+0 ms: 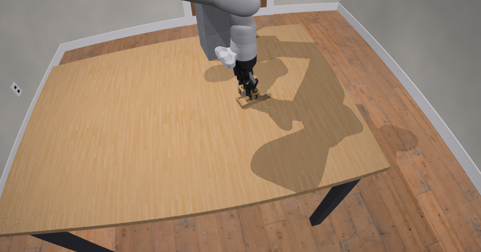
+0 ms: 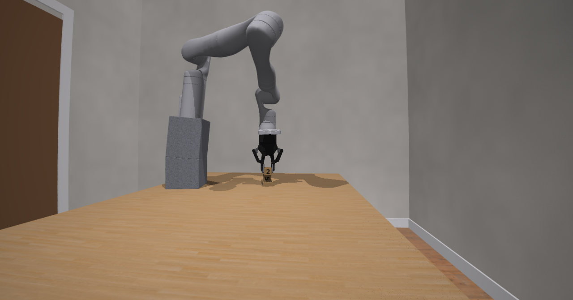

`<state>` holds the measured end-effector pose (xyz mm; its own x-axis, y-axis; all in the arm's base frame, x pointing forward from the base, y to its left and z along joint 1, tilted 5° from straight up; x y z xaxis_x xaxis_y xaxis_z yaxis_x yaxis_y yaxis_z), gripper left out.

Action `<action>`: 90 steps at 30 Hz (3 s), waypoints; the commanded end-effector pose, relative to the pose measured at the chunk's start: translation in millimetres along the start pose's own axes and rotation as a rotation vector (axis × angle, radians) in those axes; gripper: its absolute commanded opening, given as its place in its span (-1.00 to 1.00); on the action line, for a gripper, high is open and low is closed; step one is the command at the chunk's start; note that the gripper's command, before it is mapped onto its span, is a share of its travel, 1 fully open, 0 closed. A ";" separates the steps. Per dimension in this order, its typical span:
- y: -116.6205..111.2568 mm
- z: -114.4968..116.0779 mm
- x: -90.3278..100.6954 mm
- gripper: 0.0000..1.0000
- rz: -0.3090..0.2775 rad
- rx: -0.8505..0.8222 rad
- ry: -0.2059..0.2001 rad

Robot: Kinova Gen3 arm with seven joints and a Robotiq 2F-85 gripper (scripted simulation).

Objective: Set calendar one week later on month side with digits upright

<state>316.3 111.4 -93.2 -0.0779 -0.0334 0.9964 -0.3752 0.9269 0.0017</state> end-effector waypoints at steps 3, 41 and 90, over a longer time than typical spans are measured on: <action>0.0 -0.2 -1.7 -0.43 0.000 0.000 0.000; 0.0 -0.2 -23.9 -0.43 0.000 0.000 0.000; 0.0 -0.2 -30.6 -0.43 0.000 0.000 0.000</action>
<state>318.9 112.2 -123.6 -0.0783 -0.0330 0.9964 -0.3752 0.9270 0.0012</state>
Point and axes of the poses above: the point where the finger pads meet when closed, its own x axis back along the fingers, its own z axis across the jaws, y = z × x, the point moved 9 cm from there along x, back along the fingers, and after that the axes turned 6 degrees about -x, right-handed, at the moved point
